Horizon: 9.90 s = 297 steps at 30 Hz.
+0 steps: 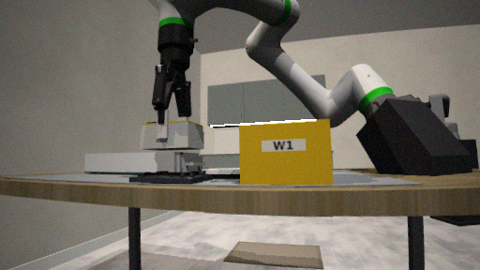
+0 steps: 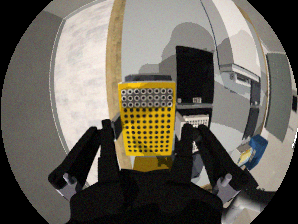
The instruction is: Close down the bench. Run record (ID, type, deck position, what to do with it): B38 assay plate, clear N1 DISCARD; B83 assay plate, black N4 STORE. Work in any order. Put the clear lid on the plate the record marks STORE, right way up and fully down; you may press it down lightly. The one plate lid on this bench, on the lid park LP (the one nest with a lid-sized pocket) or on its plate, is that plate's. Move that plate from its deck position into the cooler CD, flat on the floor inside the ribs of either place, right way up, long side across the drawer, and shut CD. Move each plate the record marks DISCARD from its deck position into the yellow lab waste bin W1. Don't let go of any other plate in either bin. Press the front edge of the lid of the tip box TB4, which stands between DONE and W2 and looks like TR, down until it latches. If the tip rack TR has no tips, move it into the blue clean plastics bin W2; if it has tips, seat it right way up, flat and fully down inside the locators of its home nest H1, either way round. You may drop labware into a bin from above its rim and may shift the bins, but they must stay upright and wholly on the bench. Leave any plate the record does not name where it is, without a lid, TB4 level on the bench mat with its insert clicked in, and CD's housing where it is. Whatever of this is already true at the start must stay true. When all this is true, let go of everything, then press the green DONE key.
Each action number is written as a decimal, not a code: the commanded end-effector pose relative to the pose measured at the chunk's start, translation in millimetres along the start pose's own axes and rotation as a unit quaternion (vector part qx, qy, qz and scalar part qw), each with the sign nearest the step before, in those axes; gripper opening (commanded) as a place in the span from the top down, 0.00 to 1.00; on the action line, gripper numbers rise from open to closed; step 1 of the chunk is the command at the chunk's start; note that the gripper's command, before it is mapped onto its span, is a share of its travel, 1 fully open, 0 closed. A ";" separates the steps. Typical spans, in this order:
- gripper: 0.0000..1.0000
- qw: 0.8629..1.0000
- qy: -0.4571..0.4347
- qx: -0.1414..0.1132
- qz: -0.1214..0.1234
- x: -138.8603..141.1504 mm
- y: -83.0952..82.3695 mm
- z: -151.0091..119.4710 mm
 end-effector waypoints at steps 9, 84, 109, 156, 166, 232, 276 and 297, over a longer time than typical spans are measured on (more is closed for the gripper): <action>1.00 1.000 0.000 0.000 0.000 -0.1 11.2 0.1; 1.00 1.000 0.000 0.000 0.000 -0.1 50.1 0.1; 1.00 1.000 0.000 0.000 0.000 -0.1 53.1 0.1; 1.00 1.000 0.000 0.000 0.000 -0.1 55.1 0.1; 1.00 1.000 0.000 0.000 0.000 -0.1 57.8 0.1; 0.34 1.000 0.000 0.000 0.000 -0.1 57.1 0.1; 0.34 1.000 0.000 0.000 0.000 0.0 5.1 0.1; 0.34 1.000 0.000 0.000 0.000 0.0 -18.9 0.1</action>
Point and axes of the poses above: the point where the finger pads meet when closed, its own y axis out along the fingers, its own x axis across the jaws, z = x × y, the point moved 9 cm from there along -y, back along the fingers, and after that the axes turned 4 degrees about -y, right-handed, at the moved point
